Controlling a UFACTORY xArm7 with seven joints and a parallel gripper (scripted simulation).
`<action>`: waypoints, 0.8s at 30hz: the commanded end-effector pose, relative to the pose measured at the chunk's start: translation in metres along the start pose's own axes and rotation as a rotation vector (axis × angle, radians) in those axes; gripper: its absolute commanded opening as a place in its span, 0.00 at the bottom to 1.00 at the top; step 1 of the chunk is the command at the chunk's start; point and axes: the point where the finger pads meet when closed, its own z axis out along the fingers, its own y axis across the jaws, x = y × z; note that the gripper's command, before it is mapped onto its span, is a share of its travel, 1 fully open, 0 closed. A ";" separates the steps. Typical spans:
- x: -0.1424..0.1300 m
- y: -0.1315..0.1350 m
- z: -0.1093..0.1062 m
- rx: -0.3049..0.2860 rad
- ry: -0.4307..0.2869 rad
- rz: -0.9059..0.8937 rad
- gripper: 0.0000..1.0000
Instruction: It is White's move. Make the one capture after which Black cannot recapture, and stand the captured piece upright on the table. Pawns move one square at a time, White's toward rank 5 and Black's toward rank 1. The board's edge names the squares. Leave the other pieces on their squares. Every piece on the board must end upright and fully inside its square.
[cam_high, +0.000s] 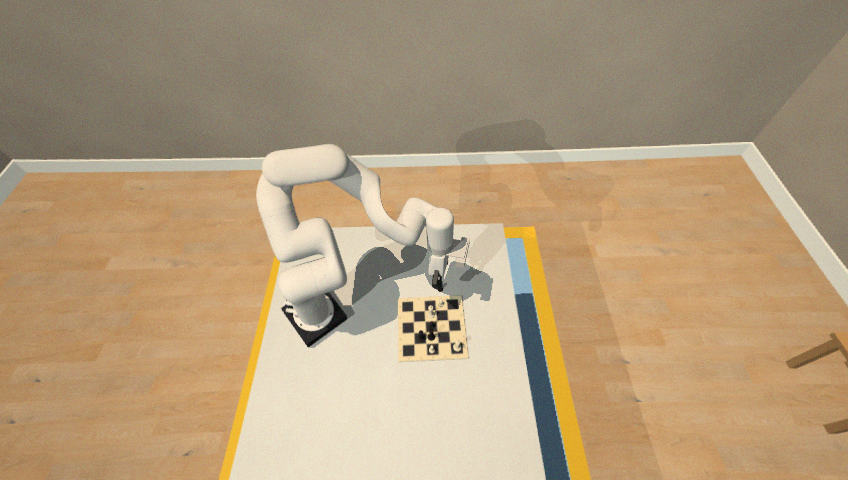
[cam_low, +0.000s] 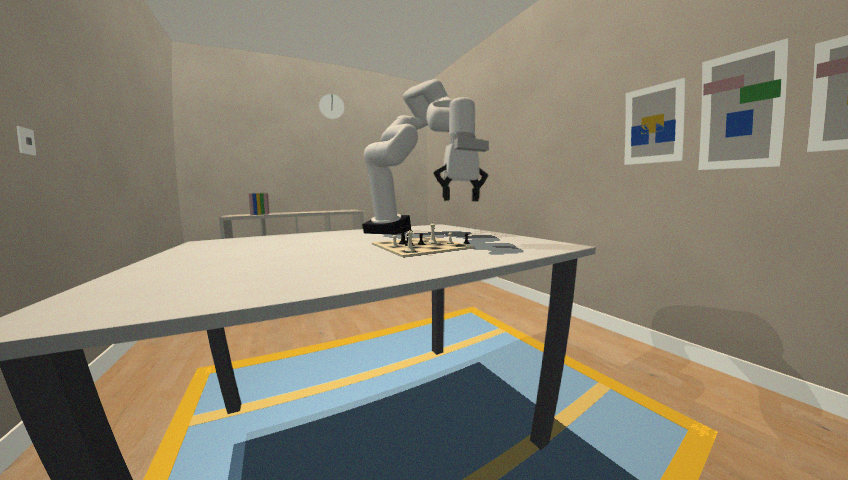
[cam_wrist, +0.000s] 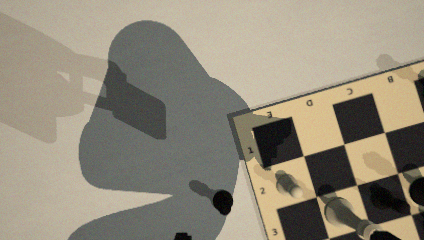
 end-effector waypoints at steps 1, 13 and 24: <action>0.001 0.015 -0.014 0.011 0.014 -0.279 1.00; -0.001 0.047 -0.023 -0.013 0.012 -0.779 1.00; -0.006 0.069 -0.018 -0.028 -0.004 -1.173 1.00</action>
